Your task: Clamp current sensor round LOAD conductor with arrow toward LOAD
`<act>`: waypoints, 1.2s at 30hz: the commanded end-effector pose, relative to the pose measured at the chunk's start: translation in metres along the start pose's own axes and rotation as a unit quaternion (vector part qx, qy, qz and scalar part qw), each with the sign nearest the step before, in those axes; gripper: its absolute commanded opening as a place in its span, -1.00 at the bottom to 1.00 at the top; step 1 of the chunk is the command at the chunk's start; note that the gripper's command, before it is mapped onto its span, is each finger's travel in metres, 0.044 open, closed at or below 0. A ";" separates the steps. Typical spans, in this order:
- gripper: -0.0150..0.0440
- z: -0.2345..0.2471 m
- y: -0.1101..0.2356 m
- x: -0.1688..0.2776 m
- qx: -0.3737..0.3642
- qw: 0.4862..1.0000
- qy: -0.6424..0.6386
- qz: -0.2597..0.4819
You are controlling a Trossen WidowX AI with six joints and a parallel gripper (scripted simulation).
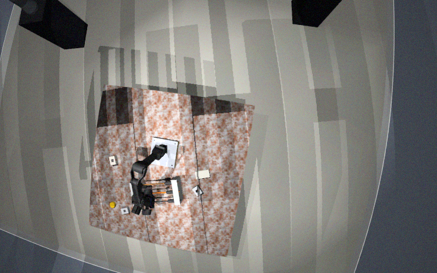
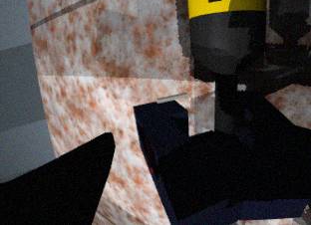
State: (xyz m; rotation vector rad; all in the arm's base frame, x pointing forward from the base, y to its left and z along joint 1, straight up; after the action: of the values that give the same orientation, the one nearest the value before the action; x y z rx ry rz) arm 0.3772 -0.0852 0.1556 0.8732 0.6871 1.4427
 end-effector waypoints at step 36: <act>1.00 0.015 0.003 0.000 -0.051 0.999 0.001 0.014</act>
State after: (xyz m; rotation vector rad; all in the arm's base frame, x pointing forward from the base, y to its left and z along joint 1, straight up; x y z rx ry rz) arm 0.3856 -0.0864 0.1610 0.8194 0.6119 1.4823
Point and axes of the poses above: the point midway between the two fingers, 35 mm back from their tips, its own y axis back along the fingers, its own z axis across the jaws, x = y × z, the point moved 8 cm from there along y, back along the fingers, and after that the axes turned 13 degrees about -y, right-handed, at the moved point
